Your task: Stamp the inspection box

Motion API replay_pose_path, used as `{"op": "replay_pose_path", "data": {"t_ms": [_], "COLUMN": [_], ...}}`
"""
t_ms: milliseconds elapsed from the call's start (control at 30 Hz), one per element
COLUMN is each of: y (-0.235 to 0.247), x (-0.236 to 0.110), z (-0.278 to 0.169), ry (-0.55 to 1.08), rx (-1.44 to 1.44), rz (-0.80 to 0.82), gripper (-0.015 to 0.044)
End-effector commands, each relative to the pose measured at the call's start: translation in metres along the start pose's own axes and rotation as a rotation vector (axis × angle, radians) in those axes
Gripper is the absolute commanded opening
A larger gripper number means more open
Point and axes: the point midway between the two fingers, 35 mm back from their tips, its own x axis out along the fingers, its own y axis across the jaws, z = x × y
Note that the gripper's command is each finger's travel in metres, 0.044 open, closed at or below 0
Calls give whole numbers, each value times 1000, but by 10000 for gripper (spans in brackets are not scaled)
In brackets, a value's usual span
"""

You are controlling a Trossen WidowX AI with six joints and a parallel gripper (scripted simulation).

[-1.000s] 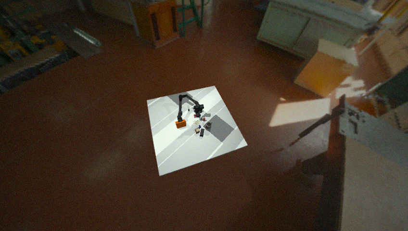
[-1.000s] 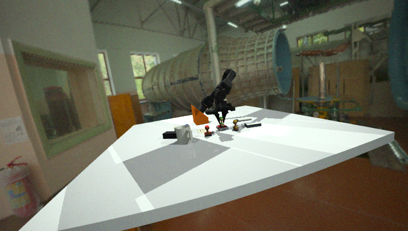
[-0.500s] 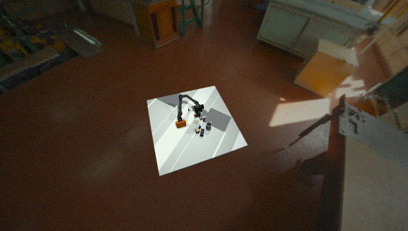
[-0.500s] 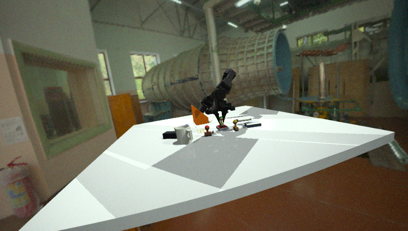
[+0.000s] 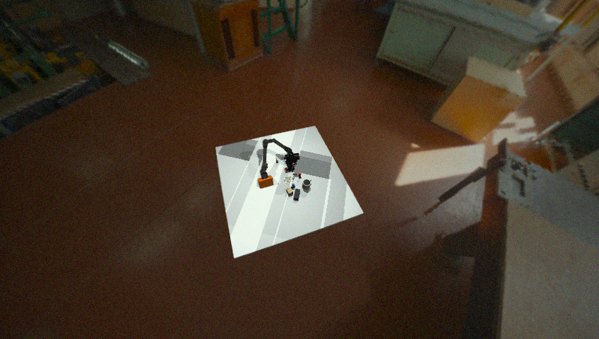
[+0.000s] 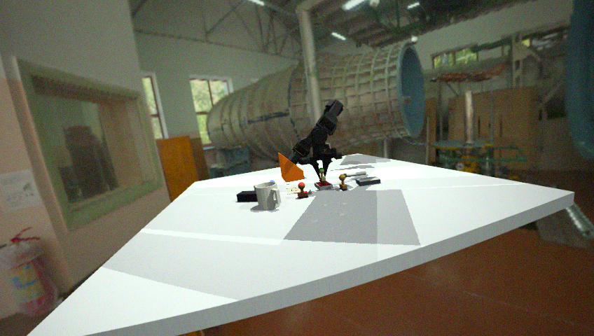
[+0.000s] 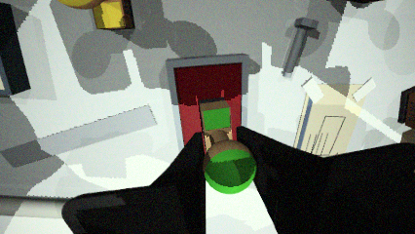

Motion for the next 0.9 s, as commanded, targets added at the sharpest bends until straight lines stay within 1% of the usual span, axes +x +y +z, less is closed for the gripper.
{"op": "replay_pose_path", "data": {"t_ms": [0,867], "y": [0,-2], "x": [-8,-46], "z": [2,1], "ry": [-7,-7], "rx": [-8,-6], "rz": [-5,-6], "gripper": [0,0]}}
